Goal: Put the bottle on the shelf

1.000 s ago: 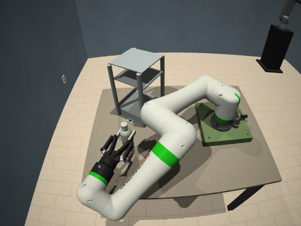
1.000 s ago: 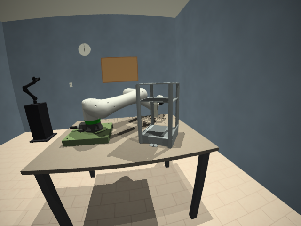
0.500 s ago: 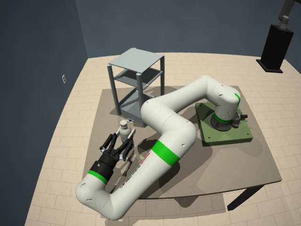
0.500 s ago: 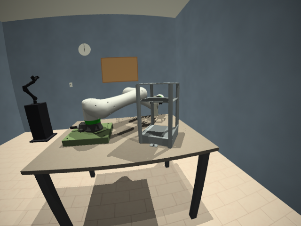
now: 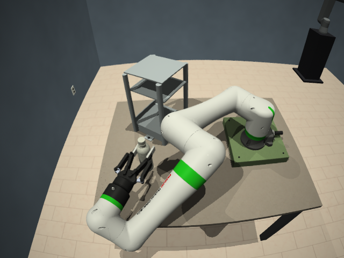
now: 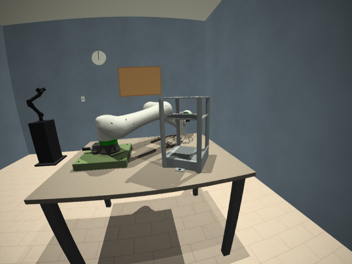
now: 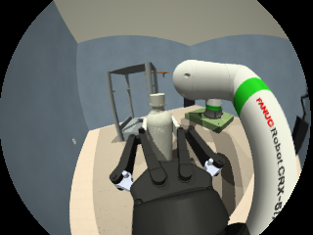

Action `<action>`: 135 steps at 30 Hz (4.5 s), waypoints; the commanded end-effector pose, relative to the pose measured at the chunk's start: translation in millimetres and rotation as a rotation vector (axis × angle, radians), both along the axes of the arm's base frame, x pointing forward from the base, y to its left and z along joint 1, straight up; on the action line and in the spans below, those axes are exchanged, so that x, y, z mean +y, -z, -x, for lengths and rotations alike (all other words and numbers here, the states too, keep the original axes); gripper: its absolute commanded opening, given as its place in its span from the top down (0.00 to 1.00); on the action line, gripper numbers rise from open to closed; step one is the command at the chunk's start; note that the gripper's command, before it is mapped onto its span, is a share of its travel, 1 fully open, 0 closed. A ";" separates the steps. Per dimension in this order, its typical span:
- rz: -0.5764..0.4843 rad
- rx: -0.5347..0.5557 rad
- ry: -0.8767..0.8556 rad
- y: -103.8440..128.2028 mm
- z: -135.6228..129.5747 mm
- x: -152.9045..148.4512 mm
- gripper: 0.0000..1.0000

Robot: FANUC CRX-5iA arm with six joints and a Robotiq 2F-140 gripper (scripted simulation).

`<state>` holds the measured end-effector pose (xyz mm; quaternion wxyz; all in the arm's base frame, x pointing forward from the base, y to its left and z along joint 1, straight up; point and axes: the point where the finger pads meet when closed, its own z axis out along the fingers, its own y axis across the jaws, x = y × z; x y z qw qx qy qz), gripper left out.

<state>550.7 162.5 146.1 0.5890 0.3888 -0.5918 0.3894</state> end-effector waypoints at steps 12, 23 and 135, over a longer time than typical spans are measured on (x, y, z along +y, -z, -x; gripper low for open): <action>0.000 0.000 0.000 -0.1 7.8 -11.9 1.00; 0.000 0.000 0.000 0.0 19.8 -30.3 1.00; 0.000 0.000 0.000 -0.1 -52.1 -163.4 1.00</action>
